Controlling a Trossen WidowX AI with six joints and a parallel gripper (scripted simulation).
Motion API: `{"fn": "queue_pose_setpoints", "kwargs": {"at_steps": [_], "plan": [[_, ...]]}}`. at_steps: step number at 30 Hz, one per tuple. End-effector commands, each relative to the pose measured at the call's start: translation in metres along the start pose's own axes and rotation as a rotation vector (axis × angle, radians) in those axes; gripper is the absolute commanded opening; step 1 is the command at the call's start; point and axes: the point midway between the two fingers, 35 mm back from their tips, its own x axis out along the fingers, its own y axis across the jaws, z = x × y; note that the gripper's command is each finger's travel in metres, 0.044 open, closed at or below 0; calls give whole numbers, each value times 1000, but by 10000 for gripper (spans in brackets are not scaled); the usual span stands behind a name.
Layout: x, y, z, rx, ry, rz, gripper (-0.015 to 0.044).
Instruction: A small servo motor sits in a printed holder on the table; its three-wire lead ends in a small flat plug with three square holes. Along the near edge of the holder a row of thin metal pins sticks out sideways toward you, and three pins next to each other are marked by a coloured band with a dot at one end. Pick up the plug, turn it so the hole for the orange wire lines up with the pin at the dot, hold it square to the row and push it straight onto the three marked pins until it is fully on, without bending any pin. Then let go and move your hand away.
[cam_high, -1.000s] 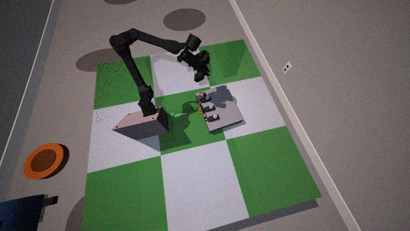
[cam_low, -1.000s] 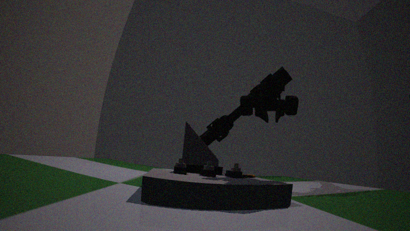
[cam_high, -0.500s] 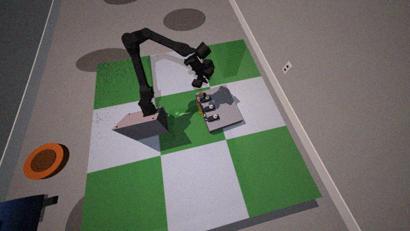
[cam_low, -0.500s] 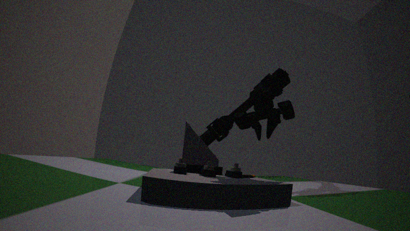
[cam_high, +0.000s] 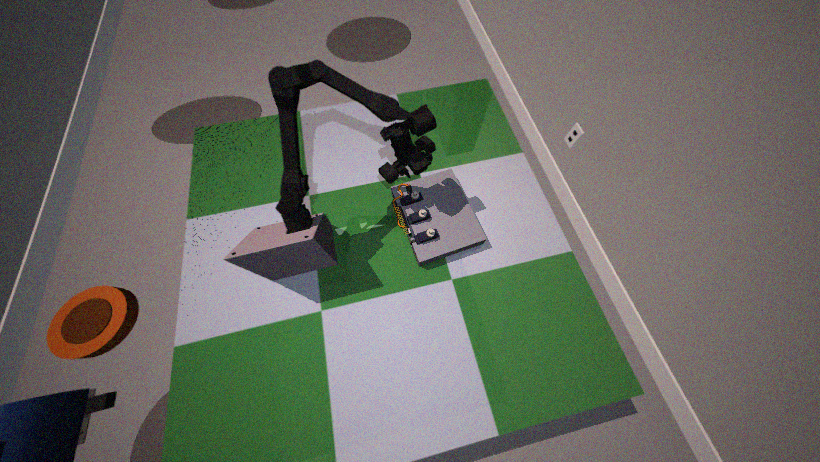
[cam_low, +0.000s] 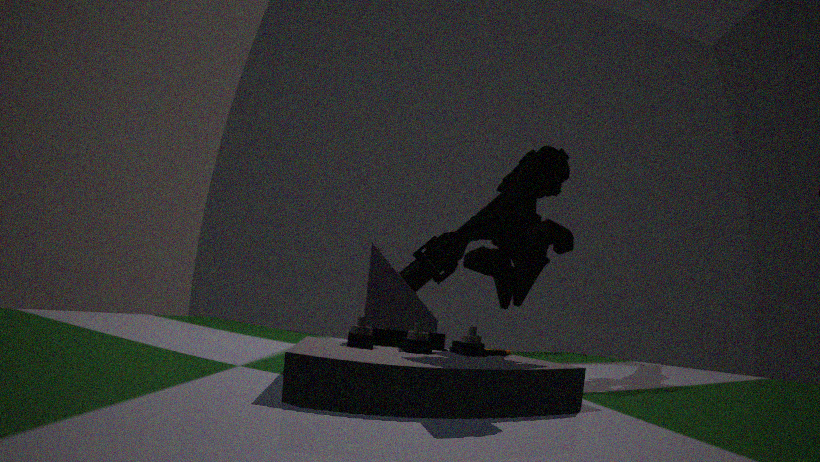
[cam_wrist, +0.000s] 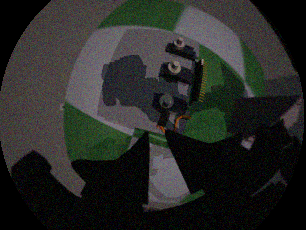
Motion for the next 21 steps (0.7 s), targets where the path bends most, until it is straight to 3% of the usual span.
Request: {"fn": "queue_pose_setpoints", "kwargs": {"at_steps": [1,10,21], "plan": [[9,-4,1,137,52,-53,115],[26,-15,3,391,130,-161,115],[44,-18,0,396,132,-163,115]]}}
